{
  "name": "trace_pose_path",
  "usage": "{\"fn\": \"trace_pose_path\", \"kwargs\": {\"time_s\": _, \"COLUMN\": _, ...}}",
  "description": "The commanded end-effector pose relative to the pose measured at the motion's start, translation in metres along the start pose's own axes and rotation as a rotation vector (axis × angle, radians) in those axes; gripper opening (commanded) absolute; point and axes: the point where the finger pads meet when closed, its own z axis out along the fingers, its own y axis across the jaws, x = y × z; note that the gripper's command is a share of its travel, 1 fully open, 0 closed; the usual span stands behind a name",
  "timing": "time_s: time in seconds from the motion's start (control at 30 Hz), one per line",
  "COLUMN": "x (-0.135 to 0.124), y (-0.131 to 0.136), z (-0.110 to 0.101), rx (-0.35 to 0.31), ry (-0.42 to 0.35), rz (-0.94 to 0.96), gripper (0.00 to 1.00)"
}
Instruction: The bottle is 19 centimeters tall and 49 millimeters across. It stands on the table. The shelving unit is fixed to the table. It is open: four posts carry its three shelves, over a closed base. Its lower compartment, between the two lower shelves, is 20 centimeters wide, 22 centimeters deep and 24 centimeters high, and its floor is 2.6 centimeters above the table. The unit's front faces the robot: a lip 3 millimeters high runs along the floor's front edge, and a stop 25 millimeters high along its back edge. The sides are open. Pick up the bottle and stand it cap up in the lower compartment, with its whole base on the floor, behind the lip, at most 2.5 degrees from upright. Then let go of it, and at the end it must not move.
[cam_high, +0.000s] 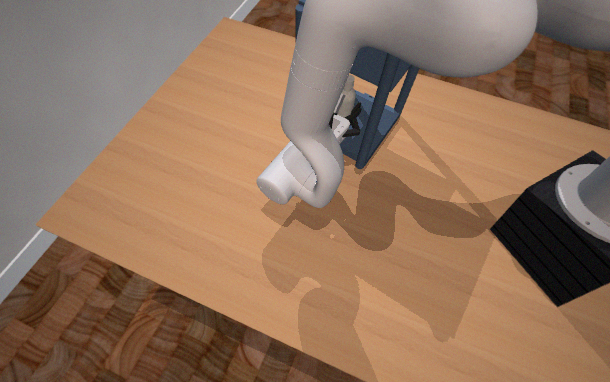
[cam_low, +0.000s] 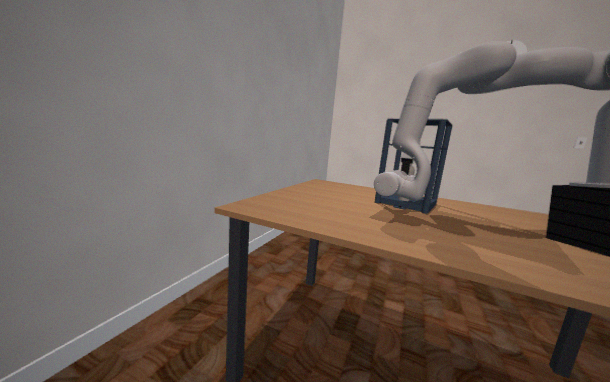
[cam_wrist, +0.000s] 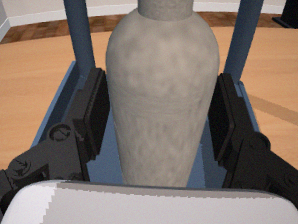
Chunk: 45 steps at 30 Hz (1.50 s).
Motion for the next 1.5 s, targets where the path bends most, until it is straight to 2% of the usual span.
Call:
{"fn": "trace_pose_path", "kwargs": {"time_s": 0.0, "x": 0.001, "y": -0.001, "z": 0.000, "rx": 0.000, "ry": -0.001, "rz": 0.001, "gripper": 0.69}}
{"fn": "trace_pose_path", "kwargs": {"time_s": 0.73, "x": 0.001, "y": -0.001, "z": -0.006, "rx": 0.000, "ry": -0.001, "rz": 0.001, "gripper": 0.69}}
{"fn": "trace_pose_path", "kwargs": {"time_s": 1.2, "x": 0.001, "y": -0.001, "z": -0.030, "rx": 0.000, "ry": -0.001, "rz": 0.001, "gripper": 0.69}}
{"fn": "trace_pose_path", "kwargs": {"time_s": 1.47, "x": 0.001, "y": -0.001, "z": -0.054, "rx": 0.000, "ry": -0.001, "rz": 0.001, "gripper": 0.69}}
